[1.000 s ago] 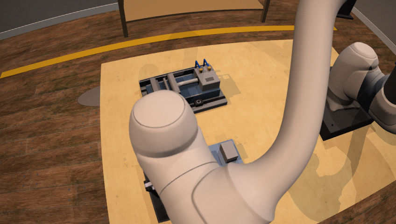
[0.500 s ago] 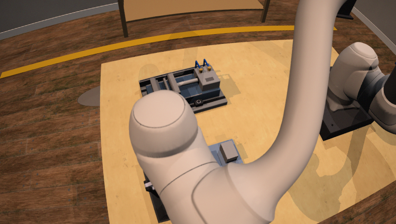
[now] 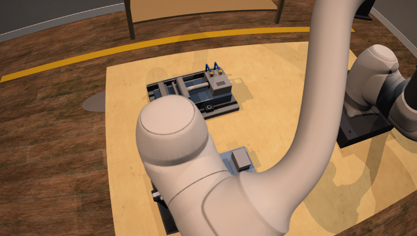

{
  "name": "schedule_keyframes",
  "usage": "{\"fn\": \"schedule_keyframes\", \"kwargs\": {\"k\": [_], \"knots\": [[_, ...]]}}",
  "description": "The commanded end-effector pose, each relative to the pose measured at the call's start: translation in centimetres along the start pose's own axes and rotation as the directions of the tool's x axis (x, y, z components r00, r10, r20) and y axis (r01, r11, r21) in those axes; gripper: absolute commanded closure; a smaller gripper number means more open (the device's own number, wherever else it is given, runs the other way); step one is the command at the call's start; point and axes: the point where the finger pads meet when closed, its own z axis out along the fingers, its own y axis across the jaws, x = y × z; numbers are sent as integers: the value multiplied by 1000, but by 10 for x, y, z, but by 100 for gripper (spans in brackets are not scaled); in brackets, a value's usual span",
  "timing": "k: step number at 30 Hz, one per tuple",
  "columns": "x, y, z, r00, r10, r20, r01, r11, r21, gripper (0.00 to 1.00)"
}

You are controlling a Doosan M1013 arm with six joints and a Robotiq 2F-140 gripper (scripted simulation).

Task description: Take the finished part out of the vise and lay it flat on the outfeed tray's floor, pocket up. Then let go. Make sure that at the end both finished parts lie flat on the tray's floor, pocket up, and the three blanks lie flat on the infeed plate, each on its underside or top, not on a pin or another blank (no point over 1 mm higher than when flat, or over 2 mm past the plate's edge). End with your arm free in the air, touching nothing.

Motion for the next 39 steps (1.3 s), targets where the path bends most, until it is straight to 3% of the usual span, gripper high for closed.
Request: {"fn": "schedule_keyframes", "kwargs": {"k": [1, 36, 37, 39], "knots": [[5, 2, 4, 1000, -1, -3, 1, 1000, -3, 100], [5, 2, 4, 1000, -1, -3, 1, 1000, -3, 100], [5, 2, 4, 1000, -1, -3, 1, 1000, -3, 60], [5, 2, 4, 1000, -1, -3, 1, 1000, -3, 60]]}}
